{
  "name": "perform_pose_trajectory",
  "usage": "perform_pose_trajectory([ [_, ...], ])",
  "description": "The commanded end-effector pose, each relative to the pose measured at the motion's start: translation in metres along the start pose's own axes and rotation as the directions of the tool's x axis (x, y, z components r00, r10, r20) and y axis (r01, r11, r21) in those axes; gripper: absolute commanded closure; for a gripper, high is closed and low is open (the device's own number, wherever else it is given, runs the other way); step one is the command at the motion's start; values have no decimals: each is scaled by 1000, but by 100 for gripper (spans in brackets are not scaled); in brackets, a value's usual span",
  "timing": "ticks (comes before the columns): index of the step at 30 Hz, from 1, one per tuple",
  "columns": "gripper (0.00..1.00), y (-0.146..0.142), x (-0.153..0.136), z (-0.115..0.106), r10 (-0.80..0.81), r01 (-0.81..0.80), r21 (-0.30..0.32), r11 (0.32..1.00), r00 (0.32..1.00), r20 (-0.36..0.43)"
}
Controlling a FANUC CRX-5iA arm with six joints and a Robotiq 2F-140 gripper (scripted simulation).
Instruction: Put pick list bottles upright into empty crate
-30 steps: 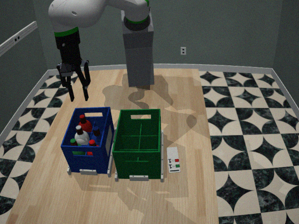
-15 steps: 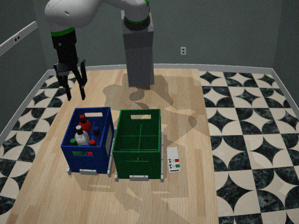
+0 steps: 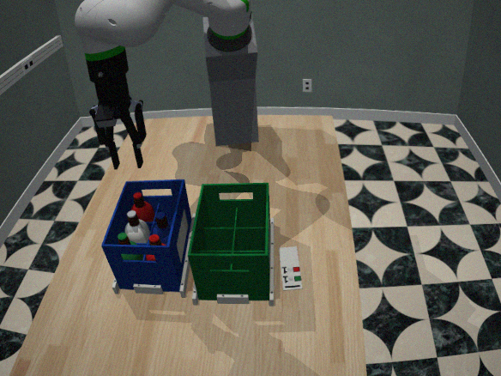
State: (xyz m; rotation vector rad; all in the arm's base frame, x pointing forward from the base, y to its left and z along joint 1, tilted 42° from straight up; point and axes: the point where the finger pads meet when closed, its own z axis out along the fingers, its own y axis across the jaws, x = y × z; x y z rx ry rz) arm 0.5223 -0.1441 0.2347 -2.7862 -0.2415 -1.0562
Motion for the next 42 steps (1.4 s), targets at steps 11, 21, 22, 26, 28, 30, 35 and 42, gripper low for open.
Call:
perform_pose_trajectory([
  [11,56,0,0,-1,0,0,-1,1000,1000,-1],
  [21,56,0,0,-1,0,0,-1,1000,1000,-1],
  [22,56,0,0,-1,0,0,-1,1000,1000,-1],
  [26,56,2,4,3,33,-33,-1,999,999,-1],
  [28,56,4,10,10,99,-99,-1,995,995,-1],
  [30,56,7,16,18,165,-165,-1,986,986,-1],
  [35,56,11,25,29,263,-263,-1,965,965,-1],
  [42,56,20,47,55,479,-479,0,878,878,-1],
])
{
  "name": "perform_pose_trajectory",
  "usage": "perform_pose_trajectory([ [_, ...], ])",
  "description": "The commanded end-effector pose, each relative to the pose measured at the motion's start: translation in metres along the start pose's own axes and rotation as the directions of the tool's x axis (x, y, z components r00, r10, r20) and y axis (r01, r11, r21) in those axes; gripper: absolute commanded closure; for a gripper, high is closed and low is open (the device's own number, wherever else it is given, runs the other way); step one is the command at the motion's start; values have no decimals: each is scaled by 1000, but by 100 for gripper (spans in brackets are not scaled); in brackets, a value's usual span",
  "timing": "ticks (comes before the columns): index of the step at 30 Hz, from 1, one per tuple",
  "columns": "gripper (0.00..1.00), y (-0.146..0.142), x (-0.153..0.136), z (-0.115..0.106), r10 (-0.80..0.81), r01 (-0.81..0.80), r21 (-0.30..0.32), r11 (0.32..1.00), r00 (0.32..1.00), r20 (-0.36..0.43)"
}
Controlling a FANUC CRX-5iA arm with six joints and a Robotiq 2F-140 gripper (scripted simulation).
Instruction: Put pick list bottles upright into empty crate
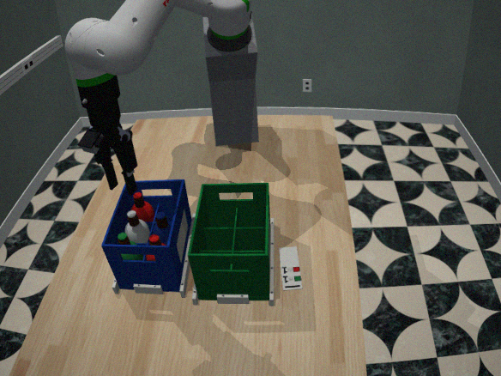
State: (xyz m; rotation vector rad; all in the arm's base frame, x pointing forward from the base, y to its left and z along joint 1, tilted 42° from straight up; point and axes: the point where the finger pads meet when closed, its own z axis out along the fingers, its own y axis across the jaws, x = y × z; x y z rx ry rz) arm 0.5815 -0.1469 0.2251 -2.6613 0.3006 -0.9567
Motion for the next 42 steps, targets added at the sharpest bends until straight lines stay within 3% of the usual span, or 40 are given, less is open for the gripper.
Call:
perform_pose_trajectory([
  [1,56,0,14,14,133,-133,-9,991,991,2],
  [8,56,0,38,40,358,-358,-9,934,934,-1],
  [14,56,0,51,55,376,-376,-9,927,927,-1],
  [27,56,0,51,57,376,-376,-9,927,927,-1],
  [42,56,0,51,77,376,-376,-9,927,927,-1],
])
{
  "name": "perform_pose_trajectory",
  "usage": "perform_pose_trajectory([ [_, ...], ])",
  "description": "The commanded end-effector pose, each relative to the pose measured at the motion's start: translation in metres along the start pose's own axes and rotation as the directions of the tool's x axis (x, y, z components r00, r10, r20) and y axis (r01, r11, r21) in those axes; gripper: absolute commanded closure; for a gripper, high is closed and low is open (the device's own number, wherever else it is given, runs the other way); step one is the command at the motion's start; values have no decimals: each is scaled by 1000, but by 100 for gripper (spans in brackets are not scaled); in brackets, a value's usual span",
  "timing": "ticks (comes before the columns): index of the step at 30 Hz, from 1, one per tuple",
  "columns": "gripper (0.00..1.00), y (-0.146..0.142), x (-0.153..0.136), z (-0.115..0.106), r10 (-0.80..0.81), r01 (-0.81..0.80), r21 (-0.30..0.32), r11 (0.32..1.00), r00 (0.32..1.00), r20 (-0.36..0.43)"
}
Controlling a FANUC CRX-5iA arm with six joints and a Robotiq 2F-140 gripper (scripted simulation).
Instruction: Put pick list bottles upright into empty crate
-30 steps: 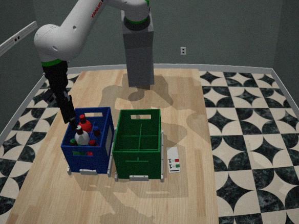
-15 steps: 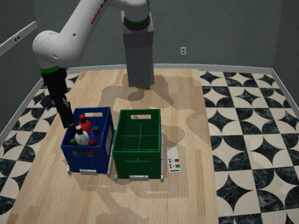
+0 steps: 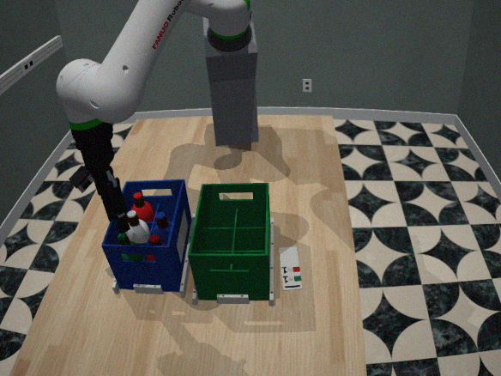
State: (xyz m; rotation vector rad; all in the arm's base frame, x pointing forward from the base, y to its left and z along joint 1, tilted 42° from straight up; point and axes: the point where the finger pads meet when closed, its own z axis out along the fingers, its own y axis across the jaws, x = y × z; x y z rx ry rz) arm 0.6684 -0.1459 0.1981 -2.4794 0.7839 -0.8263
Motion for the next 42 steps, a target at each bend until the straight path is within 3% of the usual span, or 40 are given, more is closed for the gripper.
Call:
perform_pose_trajectory([
  [1,56,0,1,1,0,0,0,1000,1000,-2],
  [42,56,0,1,49,0,0,0,1000,1000,-2],
])
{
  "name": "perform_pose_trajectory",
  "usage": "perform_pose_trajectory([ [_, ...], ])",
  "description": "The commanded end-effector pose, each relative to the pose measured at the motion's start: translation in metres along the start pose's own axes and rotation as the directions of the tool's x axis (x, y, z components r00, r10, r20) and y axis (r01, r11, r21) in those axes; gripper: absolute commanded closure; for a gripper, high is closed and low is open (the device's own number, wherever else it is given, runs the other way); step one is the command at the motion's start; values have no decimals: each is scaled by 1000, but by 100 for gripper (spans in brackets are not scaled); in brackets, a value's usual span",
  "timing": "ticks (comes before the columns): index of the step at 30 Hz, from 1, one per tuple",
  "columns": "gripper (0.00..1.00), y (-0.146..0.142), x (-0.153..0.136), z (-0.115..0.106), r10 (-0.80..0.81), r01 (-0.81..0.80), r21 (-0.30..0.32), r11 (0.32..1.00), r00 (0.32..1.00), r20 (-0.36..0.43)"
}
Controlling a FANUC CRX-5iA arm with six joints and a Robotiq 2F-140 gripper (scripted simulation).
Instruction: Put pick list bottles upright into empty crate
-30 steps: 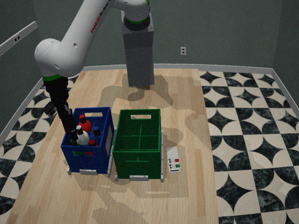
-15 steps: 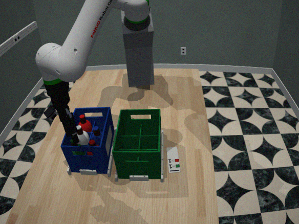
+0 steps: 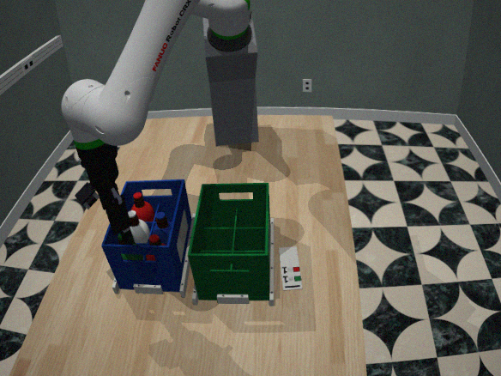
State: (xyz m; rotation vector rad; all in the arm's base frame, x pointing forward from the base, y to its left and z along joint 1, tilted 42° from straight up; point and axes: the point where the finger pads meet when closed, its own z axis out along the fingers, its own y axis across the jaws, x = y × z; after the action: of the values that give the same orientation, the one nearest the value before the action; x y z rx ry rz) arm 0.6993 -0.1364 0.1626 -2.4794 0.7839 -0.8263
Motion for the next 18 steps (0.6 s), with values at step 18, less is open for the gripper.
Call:
perform_pose_trajectory([
  [18,56,0,1,16,0,0,0,1000,1000,-2],
])
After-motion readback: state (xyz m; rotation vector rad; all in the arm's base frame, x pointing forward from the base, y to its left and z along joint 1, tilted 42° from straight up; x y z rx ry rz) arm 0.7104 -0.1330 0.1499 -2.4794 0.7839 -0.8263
